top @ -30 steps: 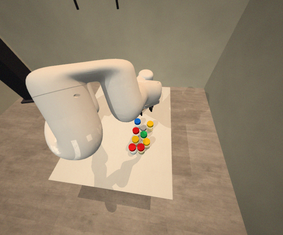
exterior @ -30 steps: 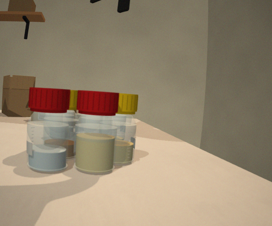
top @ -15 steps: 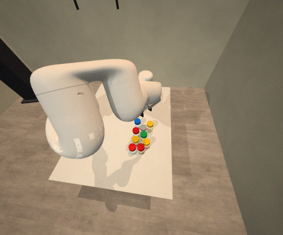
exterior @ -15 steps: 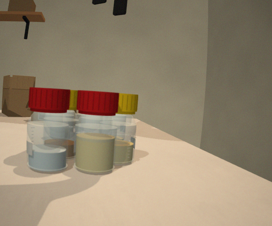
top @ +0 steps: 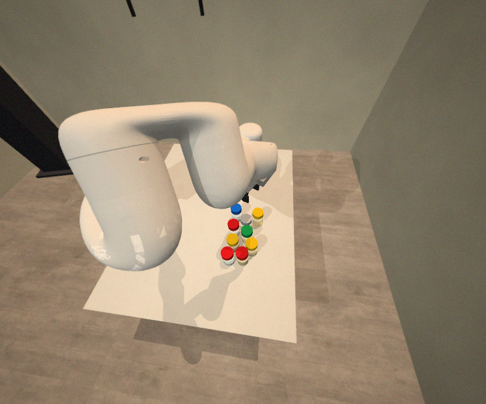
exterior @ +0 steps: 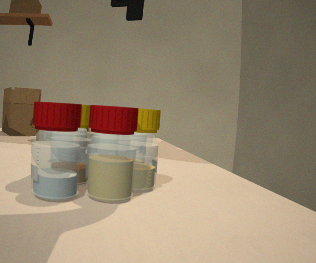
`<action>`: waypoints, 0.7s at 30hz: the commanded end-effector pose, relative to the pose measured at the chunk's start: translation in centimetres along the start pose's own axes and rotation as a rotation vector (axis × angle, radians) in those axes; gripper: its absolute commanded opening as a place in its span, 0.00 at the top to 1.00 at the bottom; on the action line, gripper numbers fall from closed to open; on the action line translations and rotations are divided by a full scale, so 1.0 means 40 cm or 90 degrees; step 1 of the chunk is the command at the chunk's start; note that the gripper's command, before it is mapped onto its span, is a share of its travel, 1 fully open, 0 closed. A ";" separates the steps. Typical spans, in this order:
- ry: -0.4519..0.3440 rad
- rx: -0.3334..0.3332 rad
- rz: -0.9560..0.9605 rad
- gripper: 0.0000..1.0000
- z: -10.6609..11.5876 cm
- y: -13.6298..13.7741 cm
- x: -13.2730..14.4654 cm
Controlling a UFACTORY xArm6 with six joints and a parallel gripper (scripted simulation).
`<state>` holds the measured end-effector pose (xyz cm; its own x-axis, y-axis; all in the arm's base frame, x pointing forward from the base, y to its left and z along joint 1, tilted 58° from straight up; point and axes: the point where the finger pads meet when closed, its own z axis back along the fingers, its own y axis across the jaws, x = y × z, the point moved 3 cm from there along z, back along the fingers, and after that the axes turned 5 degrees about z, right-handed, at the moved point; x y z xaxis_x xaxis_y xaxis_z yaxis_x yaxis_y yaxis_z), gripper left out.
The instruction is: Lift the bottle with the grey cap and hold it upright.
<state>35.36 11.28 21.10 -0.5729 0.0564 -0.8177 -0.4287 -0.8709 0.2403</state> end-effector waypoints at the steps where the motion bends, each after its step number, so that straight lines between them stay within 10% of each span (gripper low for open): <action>1: -0.004 -0.003 0.057 0.21 -0.003 -0.002 -0.002; 21: -0.002 -0.005 0.246 0.21 -0.020 -0.003 -0.001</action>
<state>35.92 10.93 20.61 -0.6887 -0.2609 -0.6765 -0.1907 -0.8350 0.5162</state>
